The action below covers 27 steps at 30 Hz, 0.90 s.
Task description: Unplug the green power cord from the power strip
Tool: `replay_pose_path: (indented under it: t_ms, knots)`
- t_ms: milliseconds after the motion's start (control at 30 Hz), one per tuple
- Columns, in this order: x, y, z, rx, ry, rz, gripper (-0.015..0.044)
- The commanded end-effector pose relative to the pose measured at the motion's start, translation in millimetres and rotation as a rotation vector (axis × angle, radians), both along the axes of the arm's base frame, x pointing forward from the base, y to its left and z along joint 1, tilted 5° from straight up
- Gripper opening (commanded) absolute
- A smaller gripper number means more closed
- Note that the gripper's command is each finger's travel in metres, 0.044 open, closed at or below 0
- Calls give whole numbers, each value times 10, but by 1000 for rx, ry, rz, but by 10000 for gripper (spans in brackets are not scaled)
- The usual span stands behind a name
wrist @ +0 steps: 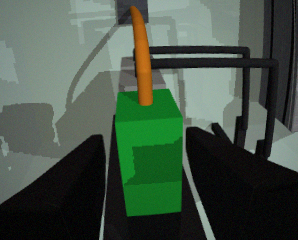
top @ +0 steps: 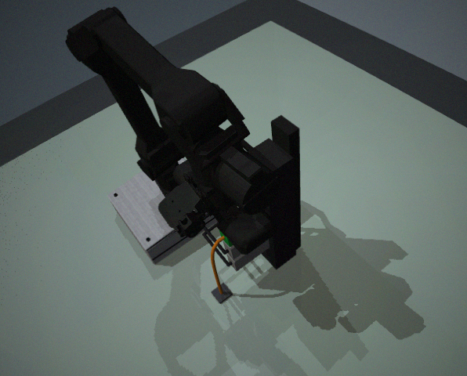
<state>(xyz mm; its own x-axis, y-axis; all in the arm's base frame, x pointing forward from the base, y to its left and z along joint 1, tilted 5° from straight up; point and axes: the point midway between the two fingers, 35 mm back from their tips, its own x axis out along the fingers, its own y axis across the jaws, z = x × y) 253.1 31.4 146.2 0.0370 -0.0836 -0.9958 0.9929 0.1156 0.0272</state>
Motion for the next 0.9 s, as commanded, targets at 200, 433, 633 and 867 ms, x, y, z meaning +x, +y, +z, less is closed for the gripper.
replay_pose_path:
  t_ms: [200, 433, 633, 867]
  knots:
    - [-5, -3, -29, 0, 2, -1, 81]
    - [-5, -3, -29, 0, 2, -1, 35]
    - [2, -28, -26, -1, 3, -1, 0]
    - [27, -132, -16, -1, 3, -1, 0]
